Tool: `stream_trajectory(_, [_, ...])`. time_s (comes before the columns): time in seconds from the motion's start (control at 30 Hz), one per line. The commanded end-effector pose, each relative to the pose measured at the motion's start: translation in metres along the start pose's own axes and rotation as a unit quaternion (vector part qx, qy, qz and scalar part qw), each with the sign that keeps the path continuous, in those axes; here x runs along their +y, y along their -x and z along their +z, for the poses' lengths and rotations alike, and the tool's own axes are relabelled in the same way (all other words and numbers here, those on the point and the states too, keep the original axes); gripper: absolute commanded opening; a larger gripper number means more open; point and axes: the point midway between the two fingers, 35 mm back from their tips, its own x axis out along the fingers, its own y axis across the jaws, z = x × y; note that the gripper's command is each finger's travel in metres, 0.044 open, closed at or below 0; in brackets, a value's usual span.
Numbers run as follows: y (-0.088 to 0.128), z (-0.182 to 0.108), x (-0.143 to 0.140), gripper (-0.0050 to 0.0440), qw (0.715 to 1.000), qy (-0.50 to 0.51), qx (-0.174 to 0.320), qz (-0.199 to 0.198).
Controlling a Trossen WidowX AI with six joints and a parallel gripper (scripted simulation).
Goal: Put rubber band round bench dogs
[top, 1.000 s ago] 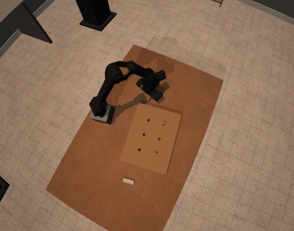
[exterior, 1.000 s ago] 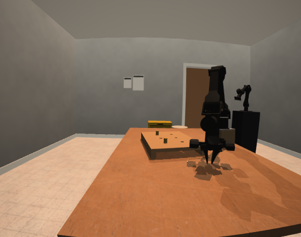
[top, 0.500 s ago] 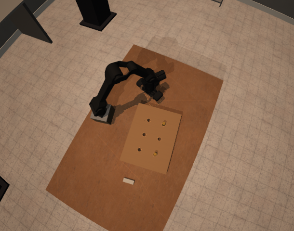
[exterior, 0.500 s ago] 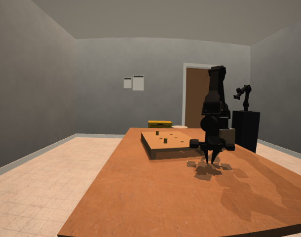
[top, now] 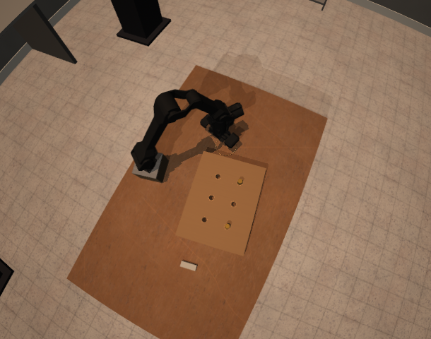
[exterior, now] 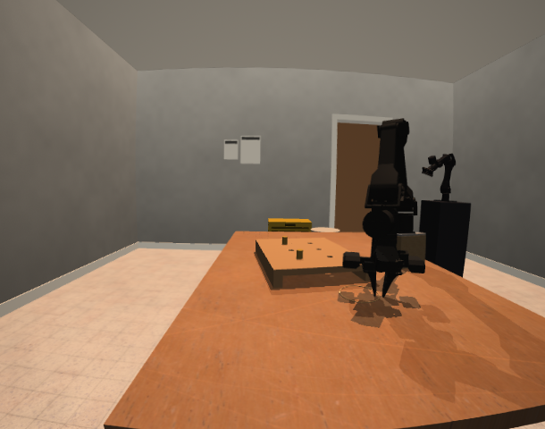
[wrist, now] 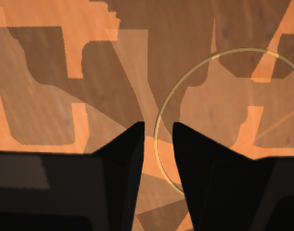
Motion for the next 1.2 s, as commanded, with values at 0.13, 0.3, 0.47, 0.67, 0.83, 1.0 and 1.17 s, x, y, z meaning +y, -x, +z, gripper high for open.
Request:
stream_trajectory(0.13, [-0.0042,0.0015,-0.0015,0.008,1.0,0.0,-0.002,-0.001])
stream_trajectory(0.3, [-0.0042,0.0015,-0.0015,0.008,1.0,0.0,-0.002,-0.001])
stream_trajectory(0.47, [-0.0042,0.0015,-0.0015,0.008,1.0,0.0,-0.002,-0.001])
stream_trajectory(0.67, [-0.0042,0.0015,-0.0015,0.008,1.0,0.0,-0.002,-0.001])
stream_trajectory(0.83, [-0.0042,0.0015,-0.0015,0.008,1.0,0.0,-0.002,-0.001])
stream_trajectory(1.0, [-0.005,0.0005,-0.0013,0.0073,1.0,0.0,0.0,-0.001])
stream_trajectory(1.17, [-0.002,0.001,-0.0031,0.0053,1.0,-0.001,-0.001,-0.003])
